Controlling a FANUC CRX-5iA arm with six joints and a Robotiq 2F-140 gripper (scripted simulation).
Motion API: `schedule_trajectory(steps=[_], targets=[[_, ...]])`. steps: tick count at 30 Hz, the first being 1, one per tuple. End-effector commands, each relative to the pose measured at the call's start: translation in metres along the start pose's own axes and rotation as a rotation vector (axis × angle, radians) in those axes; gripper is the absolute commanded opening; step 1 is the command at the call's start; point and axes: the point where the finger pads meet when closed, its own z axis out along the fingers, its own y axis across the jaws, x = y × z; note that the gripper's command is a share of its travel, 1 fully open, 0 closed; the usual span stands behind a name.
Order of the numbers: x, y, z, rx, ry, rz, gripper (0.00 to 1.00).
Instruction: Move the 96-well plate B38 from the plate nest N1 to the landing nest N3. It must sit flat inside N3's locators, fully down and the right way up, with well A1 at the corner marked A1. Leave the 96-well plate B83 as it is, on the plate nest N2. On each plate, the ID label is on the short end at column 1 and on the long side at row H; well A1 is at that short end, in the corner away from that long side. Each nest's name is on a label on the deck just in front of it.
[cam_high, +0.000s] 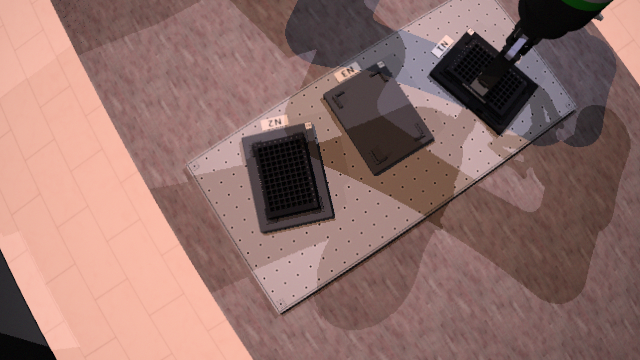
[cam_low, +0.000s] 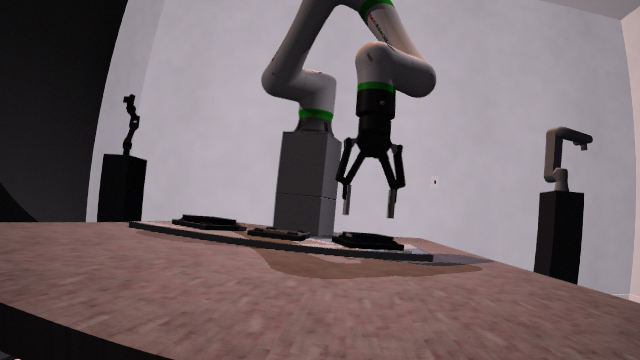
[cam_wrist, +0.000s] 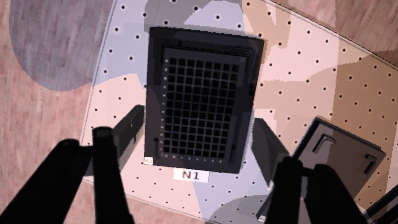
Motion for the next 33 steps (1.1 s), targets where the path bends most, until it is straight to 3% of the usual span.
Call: schedule_trajectory(steps=[1,33], targets=[[0.000,0.000,0.000,0.000,0.000,0.000,0.66],[0.000,0.000,0.017,0.000,0.000,0.000,0.66]])
